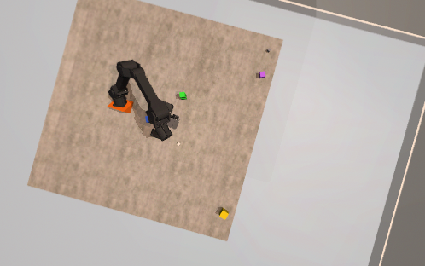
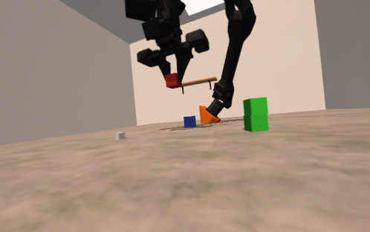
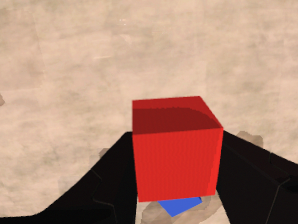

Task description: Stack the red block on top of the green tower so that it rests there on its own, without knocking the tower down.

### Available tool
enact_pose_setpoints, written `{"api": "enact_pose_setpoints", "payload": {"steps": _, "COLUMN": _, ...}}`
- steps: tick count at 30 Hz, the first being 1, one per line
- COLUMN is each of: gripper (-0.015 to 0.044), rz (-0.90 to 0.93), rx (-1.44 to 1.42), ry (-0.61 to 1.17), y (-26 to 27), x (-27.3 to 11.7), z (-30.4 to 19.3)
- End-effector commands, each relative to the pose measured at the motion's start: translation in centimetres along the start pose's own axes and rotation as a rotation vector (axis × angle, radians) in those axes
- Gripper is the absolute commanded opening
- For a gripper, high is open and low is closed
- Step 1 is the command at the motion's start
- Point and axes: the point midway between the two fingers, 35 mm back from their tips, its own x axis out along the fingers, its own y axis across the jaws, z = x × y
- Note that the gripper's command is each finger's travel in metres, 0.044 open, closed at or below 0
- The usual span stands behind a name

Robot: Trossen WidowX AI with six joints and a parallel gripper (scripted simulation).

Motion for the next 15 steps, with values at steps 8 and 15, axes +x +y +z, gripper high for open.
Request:
{"api": "enact_pose_setpoints", "payload": {"steps": 8, "gripper": 0.0000, "rz": 0.007, "rx": 0.006, "ry": -0.023, "y": 9.7, "x": -0.2, "z": 2.1}}
{"api": "enact_pose_setpoints", "payload": {"steps": 15, "gripper": 0.0000, "rz": 0.036, "rx": 0.013, "ry": -0.025, "y": 16.4, "x": -0.1, "z": 2.0}}
